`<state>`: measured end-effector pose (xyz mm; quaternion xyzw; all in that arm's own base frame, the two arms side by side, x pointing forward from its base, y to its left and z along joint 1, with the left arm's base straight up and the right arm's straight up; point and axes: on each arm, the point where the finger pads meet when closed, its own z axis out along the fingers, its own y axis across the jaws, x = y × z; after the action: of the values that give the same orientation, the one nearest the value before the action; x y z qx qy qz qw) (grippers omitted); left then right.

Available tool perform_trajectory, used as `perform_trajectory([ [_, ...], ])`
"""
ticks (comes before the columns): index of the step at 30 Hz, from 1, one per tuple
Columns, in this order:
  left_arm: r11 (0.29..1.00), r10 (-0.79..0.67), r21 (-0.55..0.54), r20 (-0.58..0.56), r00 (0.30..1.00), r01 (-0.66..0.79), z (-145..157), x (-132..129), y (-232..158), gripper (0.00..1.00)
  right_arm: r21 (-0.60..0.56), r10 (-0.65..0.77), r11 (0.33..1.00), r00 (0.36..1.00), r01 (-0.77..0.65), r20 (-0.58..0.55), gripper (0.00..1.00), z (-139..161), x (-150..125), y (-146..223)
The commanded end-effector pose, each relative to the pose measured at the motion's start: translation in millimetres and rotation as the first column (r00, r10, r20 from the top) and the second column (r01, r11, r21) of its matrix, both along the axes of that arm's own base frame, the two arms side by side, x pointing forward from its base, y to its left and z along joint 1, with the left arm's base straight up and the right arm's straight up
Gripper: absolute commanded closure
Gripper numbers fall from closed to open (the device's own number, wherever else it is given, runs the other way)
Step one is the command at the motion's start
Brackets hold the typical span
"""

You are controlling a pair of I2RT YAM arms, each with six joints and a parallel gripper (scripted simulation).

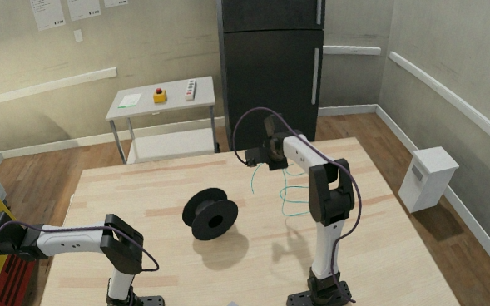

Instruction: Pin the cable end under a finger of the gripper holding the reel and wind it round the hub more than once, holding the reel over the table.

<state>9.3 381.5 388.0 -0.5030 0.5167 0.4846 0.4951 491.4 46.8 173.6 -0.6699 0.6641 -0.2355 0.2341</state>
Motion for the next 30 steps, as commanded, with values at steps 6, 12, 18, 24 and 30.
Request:
perform_trajectory([
  [6,0.996,-0.016,0.088,0.007,1.0,0.015,33.5,5.4,-7.9,0.25,0.004,0.005,1.0,1.0,-0.005,0.023,1.0,13.4,0.4,-0.8],
  [12,0.997,-0.05,0.064,-0.009,0.999,0.05,25.5,15.4,-2.0,0.25,0.004,0.005,1.0,1.0,-0.005,0.023,1.0,13.4,0.4,-0.8],
  [18,0.995,-0.102,0.018,-0.018,0.995,0.103,12.4,32.8,0.0,0.25,0.004,0.005,1.0,1.0,-0.005,0.023,1.0,13.4,0.4,-0.8],
  [24,0.982,-0.186,-0.003,-0.031,0.982,0.186,6.7,60.8,-1.5,0.25,0.004,0.005,1.0,1.0,-0.005,0.023,1.0,13.4,0.4,-0.8],
  [30,0.944,-0.329,-0.04,-0.052,0.943,0.327,-3.4,108.7,-9.5,0.25,0.004,0.005,1.0,1.0,-0.005,0.023,1.0,13.4,0.4,-0.8],
])
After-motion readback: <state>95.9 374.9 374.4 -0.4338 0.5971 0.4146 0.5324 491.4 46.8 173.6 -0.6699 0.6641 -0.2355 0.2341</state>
